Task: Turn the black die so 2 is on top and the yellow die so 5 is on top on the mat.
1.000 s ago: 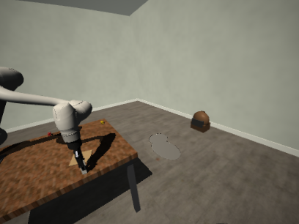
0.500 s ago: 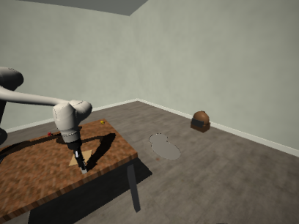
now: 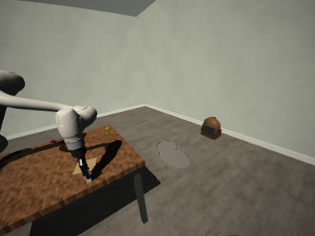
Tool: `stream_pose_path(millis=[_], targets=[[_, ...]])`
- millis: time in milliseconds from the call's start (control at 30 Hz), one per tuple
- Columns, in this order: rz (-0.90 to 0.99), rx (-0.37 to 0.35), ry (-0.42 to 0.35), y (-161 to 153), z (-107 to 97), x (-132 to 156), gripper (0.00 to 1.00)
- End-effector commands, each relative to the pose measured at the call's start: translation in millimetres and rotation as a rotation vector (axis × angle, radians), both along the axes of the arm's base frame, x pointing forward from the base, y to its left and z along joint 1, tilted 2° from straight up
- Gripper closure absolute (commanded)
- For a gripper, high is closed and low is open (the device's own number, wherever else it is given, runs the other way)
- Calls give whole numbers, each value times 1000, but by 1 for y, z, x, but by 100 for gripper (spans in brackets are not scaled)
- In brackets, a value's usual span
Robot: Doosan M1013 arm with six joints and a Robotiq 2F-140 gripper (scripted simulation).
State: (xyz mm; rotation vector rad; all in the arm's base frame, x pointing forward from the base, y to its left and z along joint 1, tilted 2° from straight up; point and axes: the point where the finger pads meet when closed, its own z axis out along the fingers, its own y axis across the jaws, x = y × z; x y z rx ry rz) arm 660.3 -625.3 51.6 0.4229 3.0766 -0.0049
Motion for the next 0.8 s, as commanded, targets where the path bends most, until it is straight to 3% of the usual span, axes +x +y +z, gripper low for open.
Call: stream_pose_path(millis=[0,267,767], targets=[[0,0,0,0,0,0,76],[0,0,0,0,7,0,76],[0,0,0,1,90,-3,76]])
